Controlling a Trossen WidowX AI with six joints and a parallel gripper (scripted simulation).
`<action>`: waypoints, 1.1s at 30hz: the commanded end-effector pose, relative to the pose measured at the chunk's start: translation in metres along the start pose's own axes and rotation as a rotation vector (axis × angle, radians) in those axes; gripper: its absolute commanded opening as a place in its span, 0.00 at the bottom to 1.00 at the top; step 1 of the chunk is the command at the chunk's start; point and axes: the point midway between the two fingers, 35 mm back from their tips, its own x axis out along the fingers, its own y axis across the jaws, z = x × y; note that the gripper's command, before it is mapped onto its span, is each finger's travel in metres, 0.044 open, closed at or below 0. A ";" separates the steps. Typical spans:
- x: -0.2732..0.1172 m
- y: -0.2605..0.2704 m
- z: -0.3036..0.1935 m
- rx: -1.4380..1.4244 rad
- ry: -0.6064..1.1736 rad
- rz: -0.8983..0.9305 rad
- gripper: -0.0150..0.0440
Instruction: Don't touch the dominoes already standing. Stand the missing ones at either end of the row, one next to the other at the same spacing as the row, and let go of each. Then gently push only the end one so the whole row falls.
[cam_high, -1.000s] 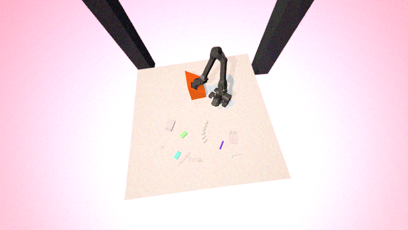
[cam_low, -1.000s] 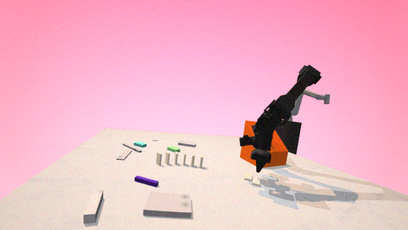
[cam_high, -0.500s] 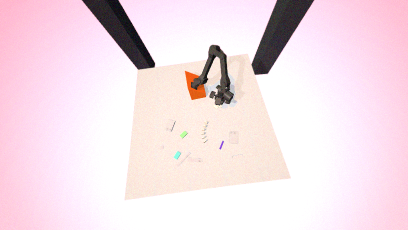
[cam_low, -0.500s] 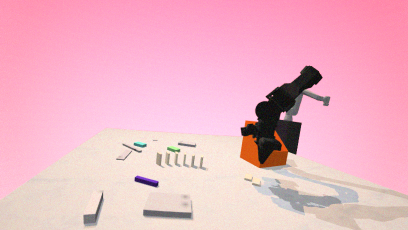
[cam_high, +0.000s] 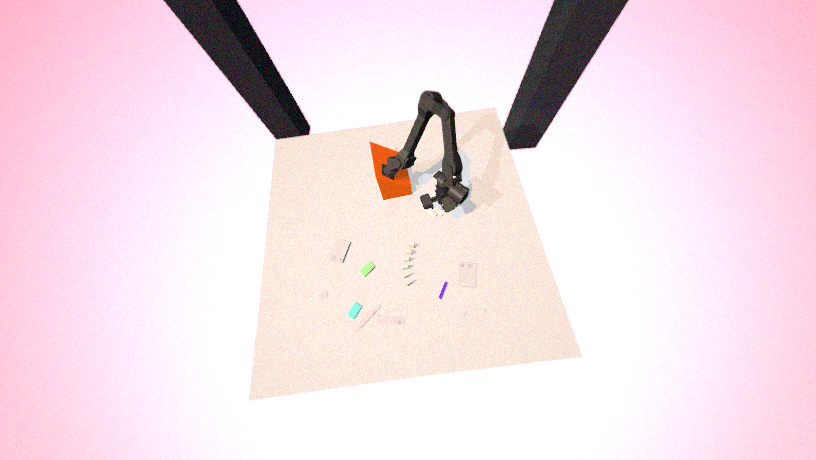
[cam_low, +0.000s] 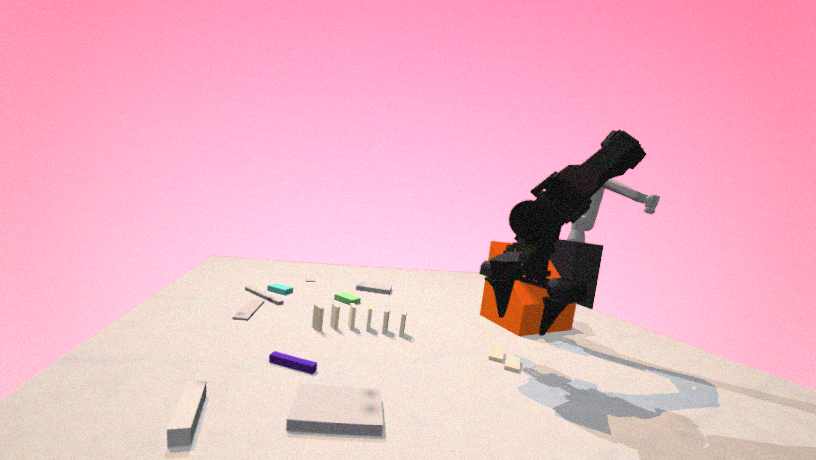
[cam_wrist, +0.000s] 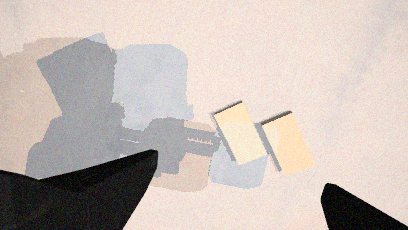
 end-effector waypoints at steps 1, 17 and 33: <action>0.000 0.006 0.011 -0.605 0.003 0.007 1.00; 0.001 0.006 0.011 -0.605 0.003 0.007 1.00; 0.067 0.006 0.010 -0.604 0.003 0.010 1.00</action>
